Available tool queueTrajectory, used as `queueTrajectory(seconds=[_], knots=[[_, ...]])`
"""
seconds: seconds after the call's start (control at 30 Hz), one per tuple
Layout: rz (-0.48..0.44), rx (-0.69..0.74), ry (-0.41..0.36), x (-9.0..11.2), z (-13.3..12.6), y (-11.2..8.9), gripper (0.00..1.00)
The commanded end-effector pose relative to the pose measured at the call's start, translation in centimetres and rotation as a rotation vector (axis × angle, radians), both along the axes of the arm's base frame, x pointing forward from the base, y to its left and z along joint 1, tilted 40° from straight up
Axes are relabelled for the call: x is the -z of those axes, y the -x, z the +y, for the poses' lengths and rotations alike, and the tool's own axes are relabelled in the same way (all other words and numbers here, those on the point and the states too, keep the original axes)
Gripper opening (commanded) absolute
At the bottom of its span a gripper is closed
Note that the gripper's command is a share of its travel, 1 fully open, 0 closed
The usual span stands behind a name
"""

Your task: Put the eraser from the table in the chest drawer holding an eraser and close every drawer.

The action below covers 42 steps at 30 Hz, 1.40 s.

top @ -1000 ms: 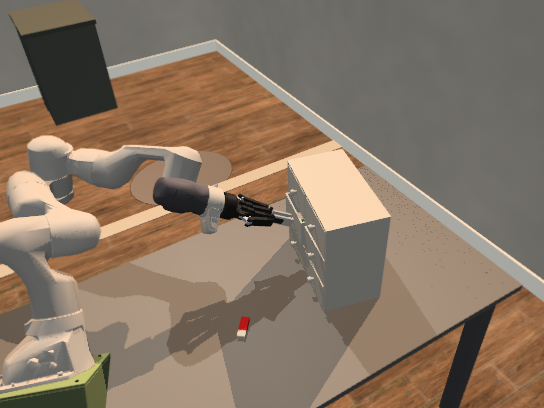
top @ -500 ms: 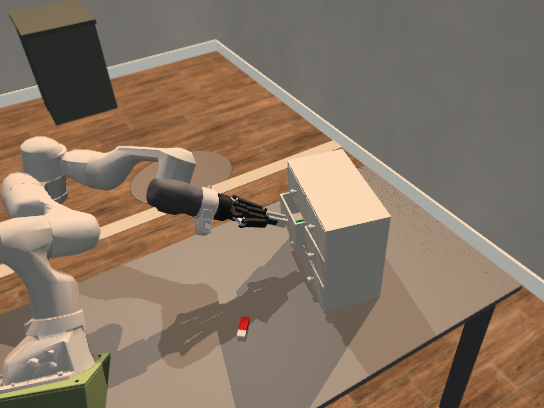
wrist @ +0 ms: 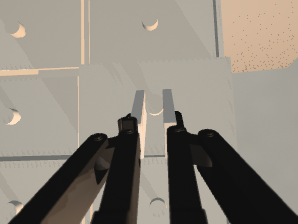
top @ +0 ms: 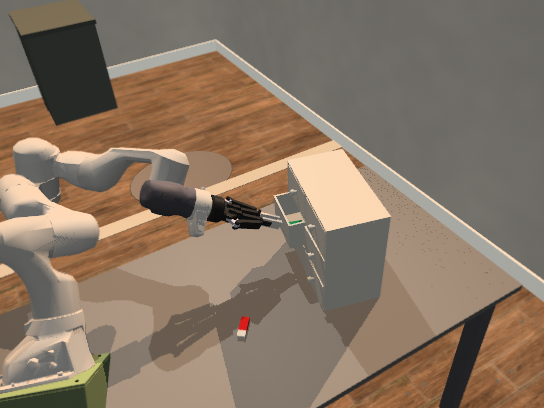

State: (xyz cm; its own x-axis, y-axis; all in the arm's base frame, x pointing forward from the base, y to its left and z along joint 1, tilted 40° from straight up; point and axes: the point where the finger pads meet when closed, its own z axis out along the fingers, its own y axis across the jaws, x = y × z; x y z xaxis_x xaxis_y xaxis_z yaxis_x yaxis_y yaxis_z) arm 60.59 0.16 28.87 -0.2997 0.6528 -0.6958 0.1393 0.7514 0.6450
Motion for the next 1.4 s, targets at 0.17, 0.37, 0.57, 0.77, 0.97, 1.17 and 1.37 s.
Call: queueTrajectory(seconds=[0.17,0.37,0.57,0.77,0.97,1.17,1.37], knots=[[0.001,0.003,0.000,0.1,0.2,1.0,0.08],[0.001,0.003,0.000,0.1,0.3,1.4,0.08],[0.001,0.003,0.000,0.2,0.4,1.7,0.08],[0.001,0.003,0.000,0.2,0.4,1.9,0.08],[0.001,0.003,0.000,0.2,0.4,1.9,0.08],[0.001,0.003,0.000,0.2,0.4,1.9,0.08],[0.001,0.003,0.000,0.2,0.4,1.9,0.08]])
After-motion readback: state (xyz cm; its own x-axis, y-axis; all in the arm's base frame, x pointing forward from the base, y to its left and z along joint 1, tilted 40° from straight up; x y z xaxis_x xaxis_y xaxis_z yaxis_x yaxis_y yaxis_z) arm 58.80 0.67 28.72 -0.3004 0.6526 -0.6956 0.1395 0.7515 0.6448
